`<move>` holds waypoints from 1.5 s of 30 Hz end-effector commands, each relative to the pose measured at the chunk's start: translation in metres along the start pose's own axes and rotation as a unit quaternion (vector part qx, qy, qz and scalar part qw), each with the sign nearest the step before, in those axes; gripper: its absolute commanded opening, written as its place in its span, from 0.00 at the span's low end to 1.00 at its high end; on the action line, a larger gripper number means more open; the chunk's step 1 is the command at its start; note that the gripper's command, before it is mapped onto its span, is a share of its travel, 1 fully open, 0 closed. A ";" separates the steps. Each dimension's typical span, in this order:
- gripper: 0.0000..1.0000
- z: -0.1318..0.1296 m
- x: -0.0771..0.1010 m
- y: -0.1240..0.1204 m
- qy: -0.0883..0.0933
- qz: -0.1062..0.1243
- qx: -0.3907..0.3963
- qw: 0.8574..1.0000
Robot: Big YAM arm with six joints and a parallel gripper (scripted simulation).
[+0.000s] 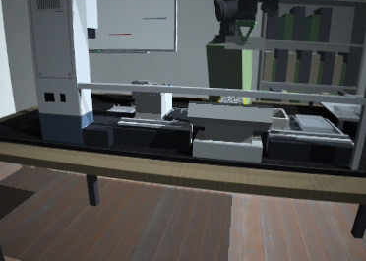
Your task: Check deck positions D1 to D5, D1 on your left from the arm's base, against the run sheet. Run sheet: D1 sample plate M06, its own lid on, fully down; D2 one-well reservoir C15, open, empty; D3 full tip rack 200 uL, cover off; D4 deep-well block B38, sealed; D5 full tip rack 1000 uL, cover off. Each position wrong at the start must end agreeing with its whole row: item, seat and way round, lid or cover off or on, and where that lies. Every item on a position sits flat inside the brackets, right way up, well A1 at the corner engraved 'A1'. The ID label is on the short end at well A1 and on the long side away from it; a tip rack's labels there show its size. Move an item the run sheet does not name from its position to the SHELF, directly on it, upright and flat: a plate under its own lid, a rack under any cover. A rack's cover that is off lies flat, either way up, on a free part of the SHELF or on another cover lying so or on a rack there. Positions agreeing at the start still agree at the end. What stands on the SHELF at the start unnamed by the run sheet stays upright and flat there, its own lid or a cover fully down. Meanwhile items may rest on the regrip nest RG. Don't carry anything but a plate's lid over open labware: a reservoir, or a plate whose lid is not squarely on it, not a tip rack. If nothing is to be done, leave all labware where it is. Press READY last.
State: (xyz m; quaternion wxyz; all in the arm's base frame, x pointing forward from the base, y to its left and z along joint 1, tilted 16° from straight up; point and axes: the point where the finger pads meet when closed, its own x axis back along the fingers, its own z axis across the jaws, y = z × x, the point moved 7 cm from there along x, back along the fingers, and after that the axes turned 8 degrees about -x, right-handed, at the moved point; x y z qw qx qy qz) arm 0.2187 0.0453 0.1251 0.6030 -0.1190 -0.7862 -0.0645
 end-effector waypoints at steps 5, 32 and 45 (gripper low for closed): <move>0.00 -0.026 0.022 0.014 -0.035 -0.022 -0.007 0.999; 0.00 -0.021 0.025 0.014 -0.040 -0.026 -0.008 0.999; 0.00 -0.022 0.022 0.013 -0.035 -0.022 -0.008 0.999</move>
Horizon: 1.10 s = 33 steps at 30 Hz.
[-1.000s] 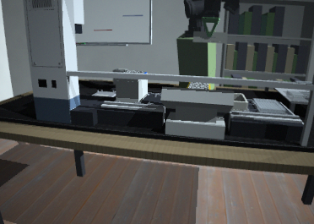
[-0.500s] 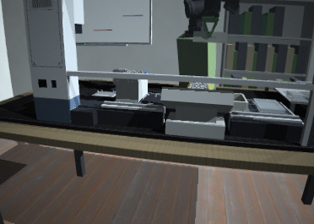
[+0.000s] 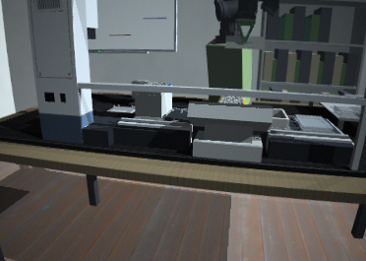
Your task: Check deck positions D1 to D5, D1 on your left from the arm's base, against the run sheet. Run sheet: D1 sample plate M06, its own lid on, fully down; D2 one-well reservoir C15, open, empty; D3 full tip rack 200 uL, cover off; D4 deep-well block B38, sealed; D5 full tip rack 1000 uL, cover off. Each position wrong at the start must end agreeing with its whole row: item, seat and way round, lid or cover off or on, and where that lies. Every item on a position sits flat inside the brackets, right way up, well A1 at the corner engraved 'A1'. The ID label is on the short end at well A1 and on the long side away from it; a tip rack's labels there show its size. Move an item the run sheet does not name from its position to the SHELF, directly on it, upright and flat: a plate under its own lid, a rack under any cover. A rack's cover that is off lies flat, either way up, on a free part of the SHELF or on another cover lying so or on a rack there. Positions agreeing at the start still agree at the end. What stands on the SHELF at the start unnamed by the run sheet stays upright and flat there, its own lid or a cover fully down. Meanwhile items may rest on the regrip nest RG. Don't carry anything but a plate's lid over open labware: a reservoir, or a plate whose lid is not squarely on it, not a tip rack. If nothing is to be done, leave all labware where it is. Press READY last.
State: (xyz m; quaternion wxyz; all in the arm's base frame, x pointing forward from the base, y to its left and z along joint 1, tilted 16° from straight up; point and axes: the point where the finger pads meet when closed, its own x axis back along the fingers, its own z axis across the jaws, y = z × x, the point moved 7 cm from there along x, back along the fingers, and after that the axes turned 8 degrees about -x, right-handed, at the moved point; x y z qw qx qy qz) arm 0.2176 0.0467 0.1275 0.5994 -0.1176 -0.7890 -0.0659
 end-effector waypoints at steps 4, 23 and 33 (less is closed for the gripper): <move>0.00 -0.022 0.019 0.012 -0.030 -0.019 -0.008 0.999; 0.00 -0.022 0.019 0.012 -0.030 -0.019 -0.008 0.999; 0.00 -0.023 0.019 0.012 -0.029 -0.022 -0.098 0.994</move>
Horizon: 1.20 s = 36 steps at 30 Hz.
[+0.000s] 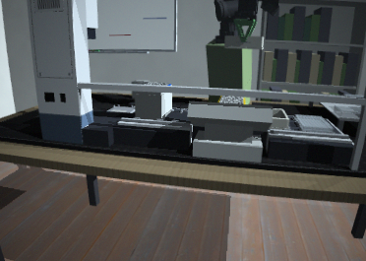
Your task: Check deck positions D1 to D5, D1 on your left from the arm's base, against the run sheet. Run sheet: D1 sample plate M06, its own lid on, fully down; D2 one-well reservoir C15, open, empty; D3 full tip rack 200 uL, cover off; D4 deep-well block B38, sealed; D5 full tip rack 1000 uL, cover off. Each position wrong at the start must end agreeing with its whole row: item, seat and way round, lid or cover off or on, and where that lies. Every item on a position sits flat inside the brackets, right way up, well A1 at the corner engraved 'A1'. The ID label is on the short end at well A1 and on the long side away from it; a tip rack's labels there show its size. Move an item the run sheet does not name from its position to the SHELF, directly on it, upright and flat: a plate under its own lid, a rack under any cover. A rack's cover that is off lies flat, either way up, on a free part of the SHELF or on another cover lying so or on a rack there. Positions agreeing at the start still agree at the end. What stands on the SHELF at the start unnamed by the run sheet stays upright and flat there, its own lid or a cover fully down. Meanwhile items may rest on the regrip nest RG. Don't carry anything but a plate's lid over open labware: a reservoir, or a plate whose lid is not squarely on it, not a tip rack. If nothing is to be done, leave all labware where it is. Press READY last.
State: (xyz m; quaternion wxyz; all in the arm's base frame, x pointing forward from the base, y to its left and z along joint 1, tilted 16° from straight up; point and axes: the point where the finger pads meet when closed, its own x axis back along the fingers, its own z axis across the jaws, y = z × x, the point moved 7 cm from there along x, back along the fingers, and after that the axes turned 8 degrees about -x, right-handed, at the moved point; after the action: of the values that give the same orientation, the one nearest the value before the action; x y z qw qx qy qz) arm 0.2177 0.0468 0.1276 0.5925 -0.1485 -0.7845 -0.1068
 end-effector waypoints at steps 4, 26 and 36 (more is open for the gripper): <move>0.00 -0.021 0.019 0.014 -0.027 -0.024 -0.087 0.996; 0.00 -0.021 0.019 0.014 -0.022 -0.029 -0.263 0.964; 0.00 -0.022 0.019 0.014 -0.020 -0.031 -0.341 0.939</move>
State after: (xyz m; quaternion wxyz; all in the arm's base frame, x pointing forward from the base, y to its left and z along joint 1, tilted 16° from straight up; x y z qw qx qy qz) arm 0.2177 0.0467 0.1276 0.5174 -0.3246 -0.7133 -0.3439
